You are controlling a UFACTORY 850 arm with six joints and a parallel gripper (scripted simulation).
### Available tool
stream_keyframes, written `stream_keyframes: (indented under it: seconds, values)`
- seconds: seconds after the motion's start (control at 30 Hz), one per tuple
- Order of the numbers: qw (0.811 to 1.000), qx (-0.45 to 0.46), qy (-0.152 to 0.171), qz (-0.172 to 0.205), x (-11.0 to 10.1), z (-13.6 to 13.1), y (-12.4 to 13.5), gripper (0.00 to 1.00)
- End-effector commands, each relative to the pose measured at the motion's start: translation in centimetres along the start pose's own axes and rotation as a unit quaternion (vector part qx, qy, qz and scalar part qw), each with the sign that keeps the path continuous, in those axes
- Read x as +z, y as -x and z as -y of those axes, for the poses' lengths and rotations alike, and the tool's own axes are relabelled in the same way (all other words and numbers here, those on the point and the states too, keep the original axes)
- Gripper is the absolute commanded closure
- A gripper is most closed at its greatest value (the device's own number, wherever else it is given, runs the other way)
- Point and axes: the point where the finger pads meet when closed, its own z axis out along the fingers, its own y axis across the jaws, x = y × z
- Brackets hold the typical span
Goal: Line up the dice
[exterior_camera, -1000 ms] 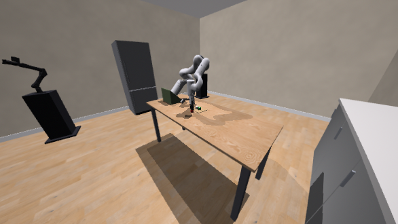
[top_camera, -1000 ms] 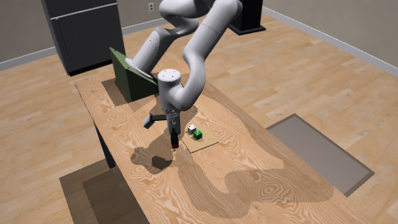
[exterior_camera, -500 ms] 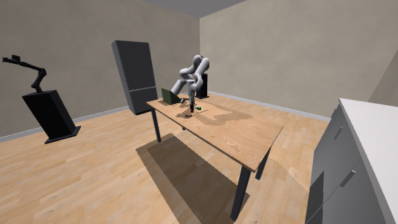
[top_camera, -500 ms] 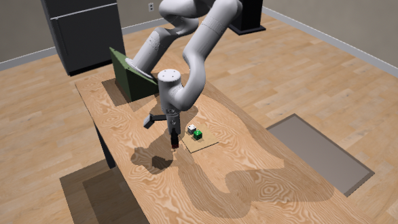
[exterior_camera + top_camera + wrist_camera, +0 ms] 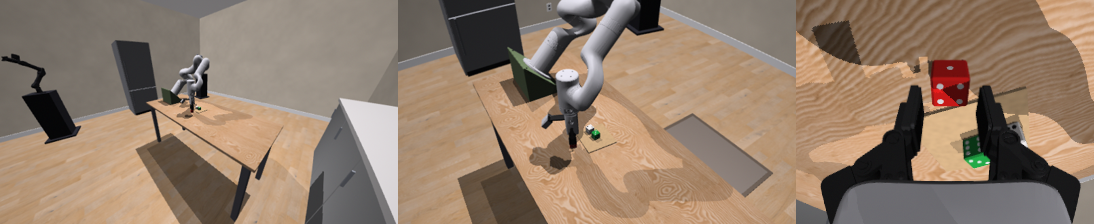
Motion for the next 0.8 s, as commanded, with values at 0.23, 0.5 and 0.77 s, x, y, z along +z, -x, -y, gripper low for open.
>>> stream_keyframes:
  seconds: [0.23,0.5,0.77]
  values:
    - [1.0,0.0,-0.001,0.0,-0.1,0.1,0.0,0.53]
    - [1.0,0.0,-0.001,0.0,0.1,0.1,0.0,0.53]
    - [1.0,0.0,-0.001,0.0,1.4,0.1,0.0,0.53]
